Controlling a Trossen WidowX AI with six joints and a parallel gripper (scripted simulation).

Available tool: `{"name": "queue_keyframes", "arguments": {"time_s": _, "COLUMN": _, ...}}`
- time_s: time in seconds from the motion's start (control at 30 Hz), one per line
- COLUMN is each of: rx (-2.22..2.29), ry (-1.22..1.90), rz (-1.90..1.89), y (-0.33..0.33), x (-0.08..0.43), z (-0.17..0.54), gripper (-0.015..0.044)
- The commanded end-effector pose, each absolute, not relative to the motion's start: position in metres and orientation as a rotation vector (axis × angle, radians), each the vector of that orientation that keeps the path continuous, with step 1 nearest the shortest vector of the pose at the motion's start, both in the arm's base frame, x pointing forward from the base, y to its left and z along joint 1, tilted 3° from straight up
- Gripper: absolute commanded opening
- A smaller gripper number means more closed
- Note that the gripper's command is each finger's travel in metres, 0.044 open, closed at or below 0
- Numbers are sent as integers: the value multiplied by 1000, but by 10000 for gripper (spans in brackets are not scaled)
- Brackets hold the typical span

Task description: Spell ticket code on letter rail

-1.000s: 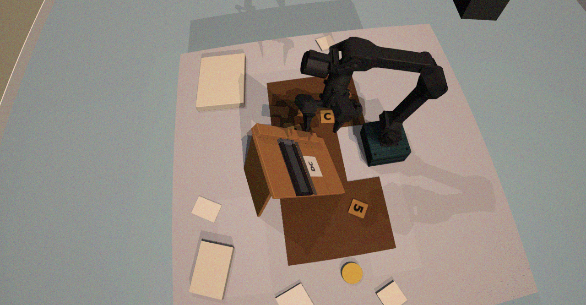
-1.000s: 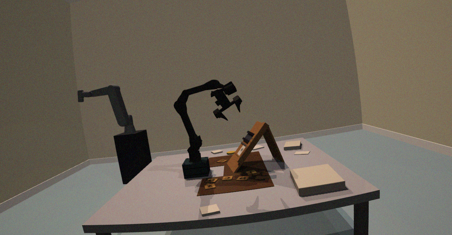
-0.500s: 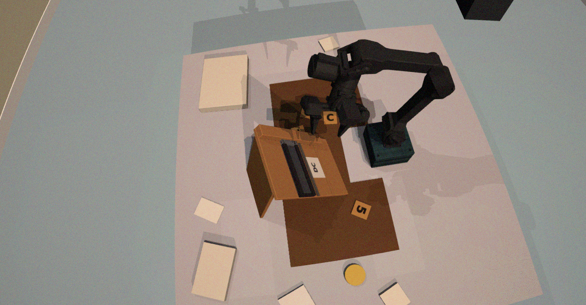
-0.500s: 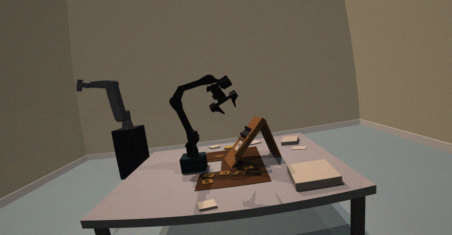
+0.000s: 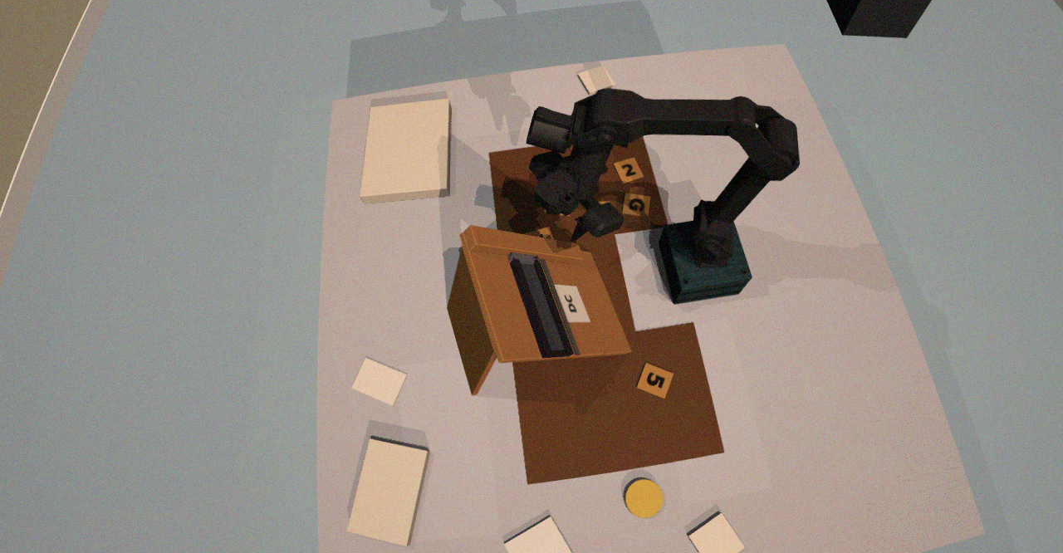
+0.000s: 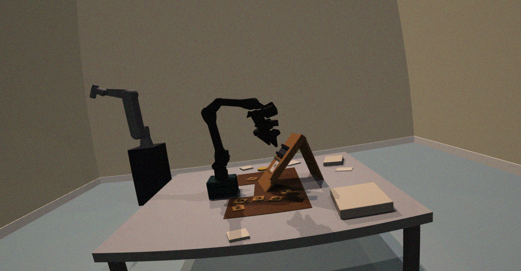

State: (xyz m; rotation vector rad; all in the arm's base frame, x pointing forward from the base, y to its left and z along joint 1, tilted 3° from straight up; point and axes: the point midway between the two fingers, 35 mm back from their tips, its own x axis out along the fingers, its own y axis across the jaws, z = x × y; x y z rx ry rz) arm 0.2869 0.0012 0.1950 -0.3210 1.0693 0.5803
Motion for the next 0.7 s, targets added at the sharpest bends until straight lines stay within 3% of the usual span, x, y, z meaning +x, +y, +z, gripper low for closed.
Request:
{"name": "queue_keyframes", "arguments": {"time_s": 0.0, "rx": 139, "ry": 1266, "rz": 131, "y": -48, "x": 289, "z": 140, "gripper": 340}}
{"name": "queue_keyframes", "arguments": {"time_s": 0.33, "rx": 691, "ry": 1321, "rz": -485, "y": -102, "x": 270, "z": 77, "gripper": 340}}
{"name": "queue_keyframes", "arguments": {"time_s": 0.67, "rx": 1181, "ry": 1170, "rz": -1122, "y": -152, "x": 224, "z": 21, "gripper": 340}}
